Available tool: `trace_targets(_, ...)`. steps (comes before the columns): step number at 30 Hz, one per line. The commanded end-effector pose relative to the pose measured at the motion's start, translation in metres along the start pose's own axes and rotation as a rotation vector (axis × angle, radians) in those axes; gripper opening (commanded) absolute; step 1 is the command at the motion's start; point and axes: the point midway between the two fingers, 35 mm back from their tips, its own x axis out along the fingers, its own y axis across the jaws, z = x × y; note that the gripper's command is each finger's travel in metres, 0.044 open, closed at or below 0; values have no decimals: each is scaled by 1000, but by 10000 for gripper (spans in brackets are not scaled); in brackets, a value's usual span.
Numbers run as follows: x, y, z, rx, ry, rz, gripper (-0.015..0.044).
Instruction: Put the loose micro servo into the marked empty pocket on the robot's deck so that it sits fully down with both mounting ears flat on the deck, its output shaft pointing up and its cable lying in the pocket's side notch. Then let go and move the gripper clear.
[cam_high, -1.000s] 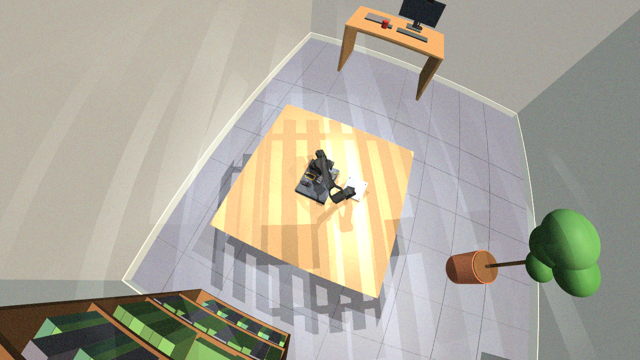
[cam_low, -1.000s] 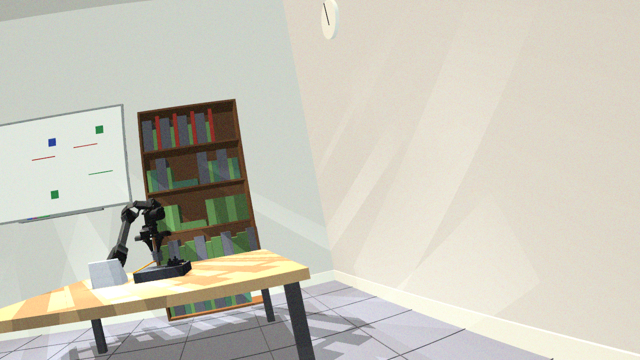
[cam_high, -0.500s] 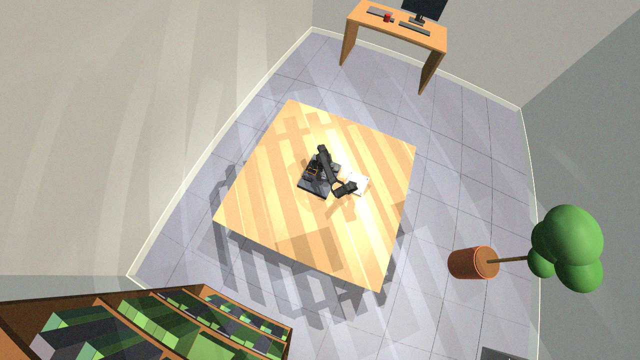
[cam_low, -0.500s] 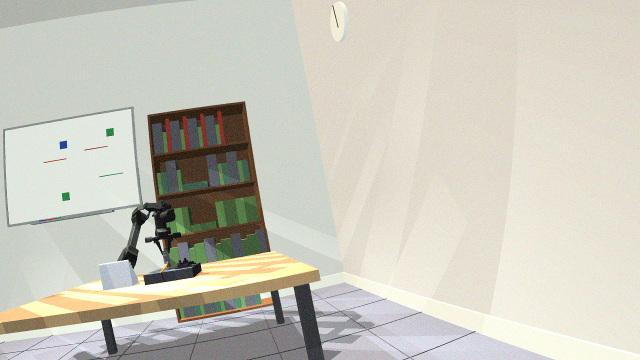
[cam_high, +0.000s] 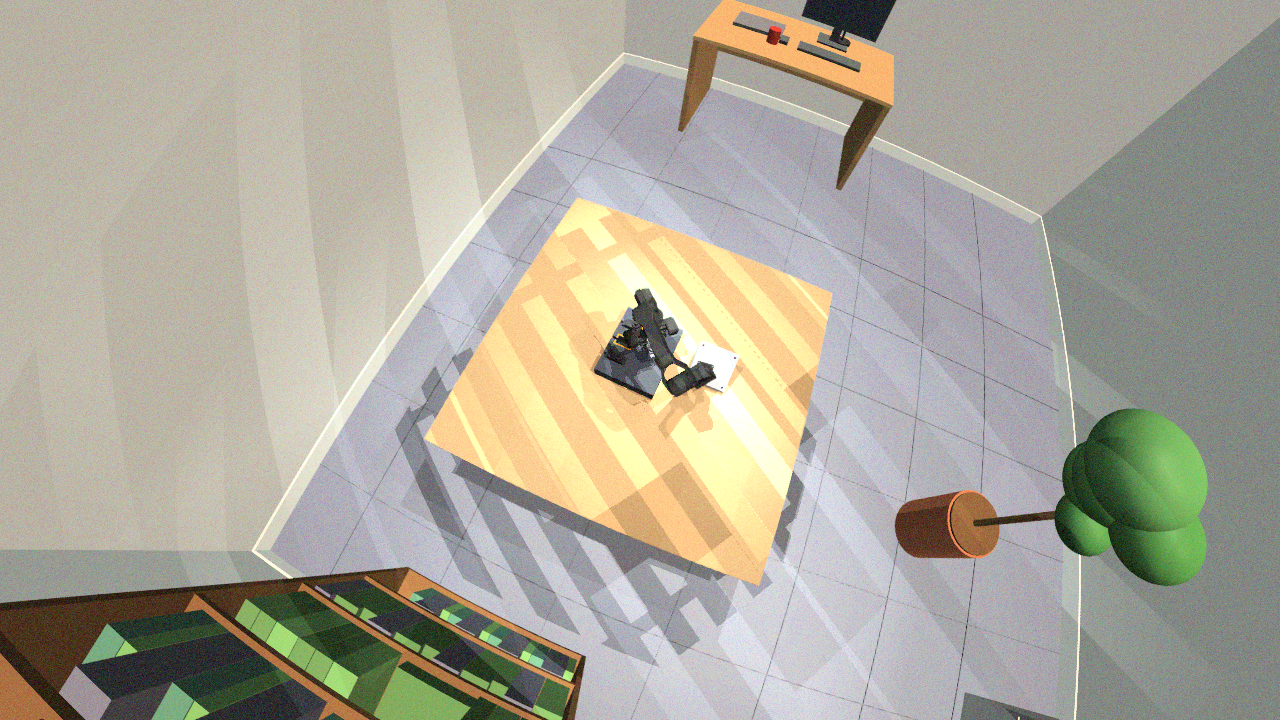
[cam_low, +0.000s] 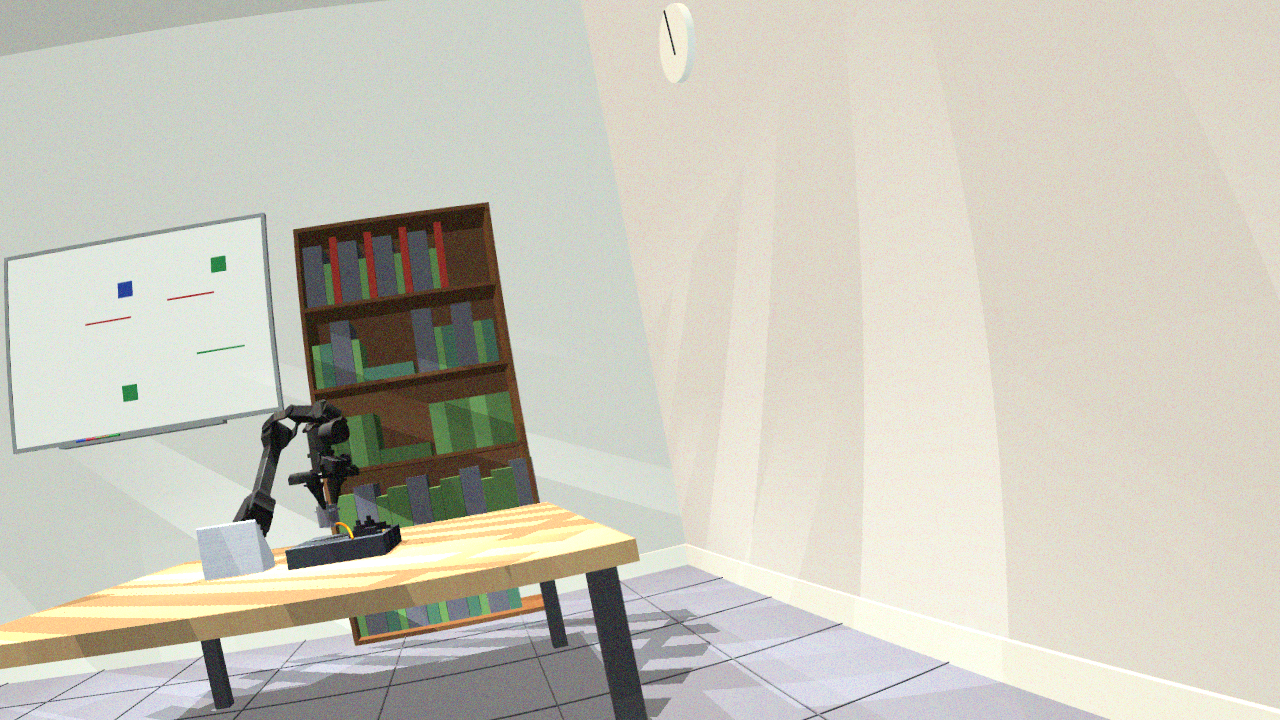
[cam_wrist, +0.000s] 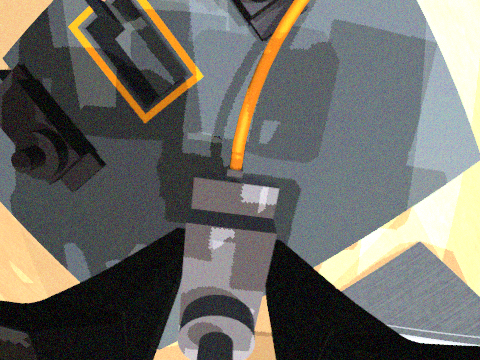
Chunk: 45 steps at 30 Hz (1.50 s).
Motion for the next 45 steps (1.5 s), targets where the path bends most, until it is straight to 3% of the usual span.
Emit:
trace_targets(1, 0, 0, 1, -127, -2, -2, 0)
trace_targets(20, 0, 0, 1, -764, -1, -3, 0)
trace_targets(45, -1, 50, 52, -773, -5, -2, 0)
